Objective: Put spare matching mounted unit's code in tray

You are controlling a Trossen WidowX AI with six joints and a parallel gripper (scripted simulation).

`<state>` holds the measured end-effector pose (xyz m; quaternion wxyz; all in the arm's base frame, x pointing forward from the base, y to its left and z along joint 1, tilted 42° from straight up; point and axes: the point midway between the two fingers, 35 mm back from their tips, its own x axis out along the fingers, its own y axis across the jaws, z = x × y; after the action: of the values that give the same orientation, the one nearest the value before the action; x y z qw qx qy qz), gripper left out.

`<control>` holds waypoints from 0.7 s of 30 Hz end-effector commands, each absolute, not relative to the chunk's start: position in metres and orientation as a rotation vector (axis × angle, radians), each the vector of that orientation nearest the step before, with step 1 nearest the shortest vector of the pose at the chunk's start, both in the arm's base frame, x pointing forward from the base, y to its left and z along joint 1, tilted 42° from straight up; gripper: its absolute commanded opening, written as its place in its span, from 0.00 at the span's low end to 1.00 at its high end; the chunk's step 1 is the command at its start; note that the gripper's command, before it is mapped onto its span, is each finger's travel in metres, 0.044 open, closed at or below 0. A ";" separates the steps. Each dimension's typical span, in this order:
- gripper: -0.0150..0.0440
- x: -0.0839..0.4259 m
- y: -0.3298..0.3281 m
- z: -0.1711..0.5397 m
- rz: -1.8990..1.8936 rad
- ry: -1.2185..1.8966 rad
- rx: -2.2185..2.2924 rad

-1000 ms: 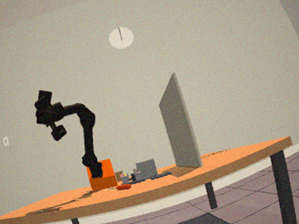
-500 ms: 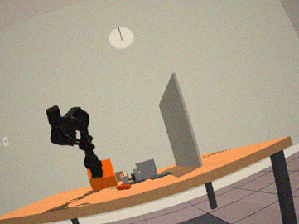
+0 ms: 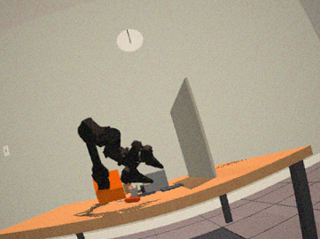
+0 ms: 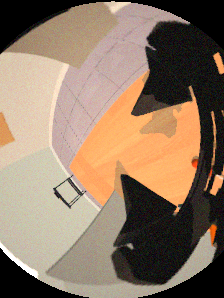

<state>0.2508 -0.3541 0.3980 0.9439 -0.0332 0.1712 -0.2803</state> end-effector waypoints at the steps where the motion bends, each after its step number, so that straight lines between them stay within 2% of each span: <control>1: 1.00 0.303 -0.322 0.357 -0.508 0.474 0.074; 11: 1.00 0.381 -0.217 0.273 -0.412 0.815 0.212; 21: 1.00 0.399 -0.082 0.205 -0.387 1.178 0.081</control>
<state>0.3994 -0.1318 0.2267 0.8439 0.0775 0.4983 -0.1830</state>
